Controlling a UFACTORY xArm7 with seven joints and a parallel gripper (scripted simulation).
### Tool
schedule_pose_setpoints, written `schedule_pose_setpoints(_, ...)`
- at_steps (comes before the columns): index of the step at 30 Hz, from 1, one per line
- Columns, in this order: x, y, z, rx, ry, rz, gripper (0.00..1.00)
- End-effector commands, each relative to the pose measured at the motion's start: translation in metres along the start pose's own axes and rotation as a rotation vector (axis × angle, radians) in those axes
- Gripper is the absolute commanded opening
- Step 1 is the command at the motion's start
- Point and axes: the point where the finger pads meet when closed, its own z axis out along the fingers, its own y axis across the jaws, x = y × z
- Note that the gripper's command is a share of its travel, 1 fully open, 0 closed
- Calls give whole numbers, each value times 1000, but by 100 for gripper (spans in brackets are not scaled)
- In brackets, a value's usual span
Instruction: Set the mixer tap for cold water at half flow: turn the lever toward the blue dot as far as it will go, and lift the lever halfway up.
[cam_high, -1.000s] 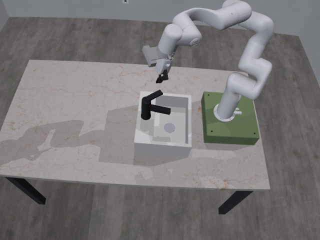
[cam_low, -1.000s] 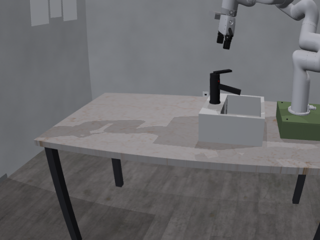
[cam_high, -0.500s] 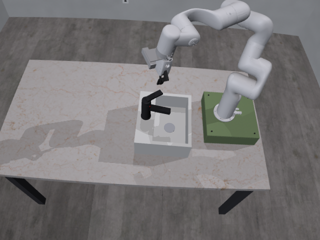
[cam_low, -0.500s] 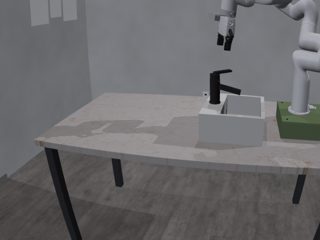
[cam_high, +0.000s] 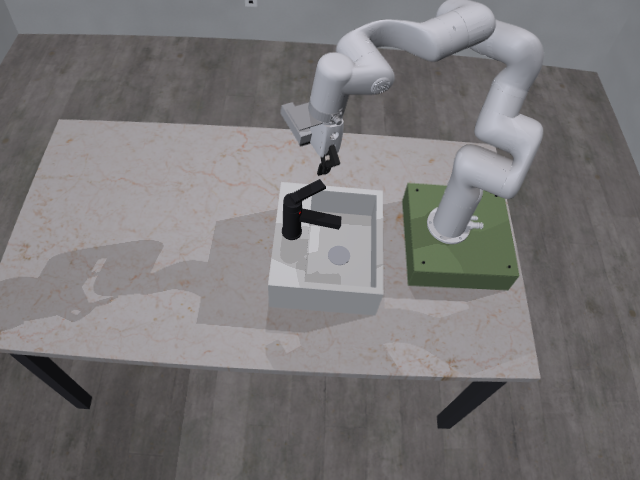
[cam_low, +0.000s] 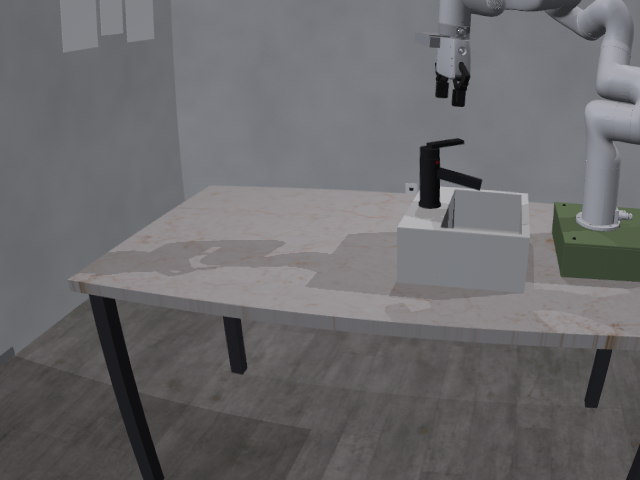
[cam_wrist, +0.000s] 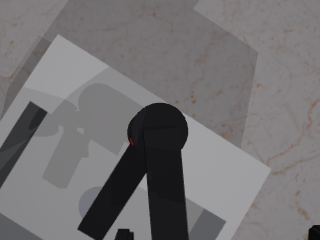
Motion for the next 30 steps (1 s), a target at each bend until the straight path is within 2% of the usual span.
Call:
schedule_pose_setpoints(1,0,-4,4,24,-14,-20,100)
schedule_pose_setpoints(30,-3,-12,13,73,-47,-61,100)
